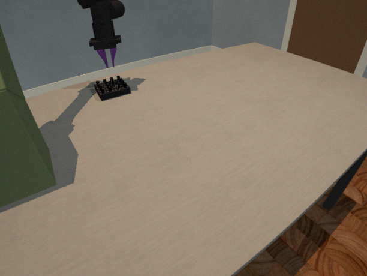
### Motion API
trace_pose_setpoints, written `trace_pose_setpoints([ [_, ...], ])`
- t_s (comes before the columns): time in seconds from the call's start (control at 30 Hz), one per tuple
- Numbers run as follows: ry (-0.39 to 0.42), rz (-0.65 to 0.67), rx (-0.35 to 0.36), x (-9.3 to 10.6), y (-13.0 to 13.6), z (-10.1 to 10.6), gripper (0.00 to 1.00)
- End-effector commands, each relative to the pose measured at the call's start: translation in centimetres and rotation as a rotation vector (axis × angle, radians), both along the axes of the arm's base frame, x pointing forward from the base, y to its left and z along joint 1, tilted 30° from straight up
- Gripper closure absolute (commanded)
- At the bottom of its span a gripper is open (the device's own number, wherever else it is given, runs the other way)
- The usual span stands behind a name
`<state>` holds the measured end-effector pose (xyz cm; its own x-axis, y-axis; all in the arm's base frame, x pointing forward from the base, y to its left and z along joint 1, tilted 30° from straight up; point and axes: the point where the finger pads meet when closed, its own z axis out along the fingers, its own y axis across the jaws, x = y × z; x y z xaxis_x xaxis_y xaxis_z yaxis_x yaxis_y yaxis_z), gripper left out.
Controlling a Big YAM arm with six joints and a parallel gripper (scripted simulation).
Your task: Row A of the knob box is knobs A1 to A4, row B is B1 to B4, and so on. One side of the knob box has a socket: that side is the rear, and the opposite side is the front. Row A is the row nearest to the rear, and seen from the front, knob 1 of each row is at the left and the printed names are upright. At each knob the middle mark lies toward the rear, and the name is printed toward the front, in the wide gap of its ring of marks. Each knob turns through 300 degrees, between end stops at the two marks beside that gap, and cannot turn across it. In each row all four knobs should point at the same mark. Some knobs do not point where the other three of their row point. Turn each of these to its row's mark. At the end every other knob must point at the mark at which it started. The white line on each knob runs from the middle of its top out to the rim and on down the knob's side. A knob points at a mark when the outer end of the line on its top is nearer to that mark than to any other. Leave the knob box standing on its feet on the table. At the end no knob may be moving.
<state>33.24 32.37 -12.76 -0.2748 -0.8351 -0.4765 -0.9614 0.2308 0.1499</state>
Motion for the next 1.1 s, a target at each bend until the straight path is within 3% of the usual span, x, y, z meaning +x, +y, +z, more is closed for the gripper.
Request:
trace_pose_setpoints([
  [0.0, -0.017, -0.012, 0.016, 0.7, 0.4, 1.2, 0.82],
  [0.8, -0.017, -0.012, 0.016, 0.7, 0.4, 1.2, 0.82],
  [1.07, -0.008, -0.004, 0.009, 0.3, 0.7, -0.1, 0.82],
])
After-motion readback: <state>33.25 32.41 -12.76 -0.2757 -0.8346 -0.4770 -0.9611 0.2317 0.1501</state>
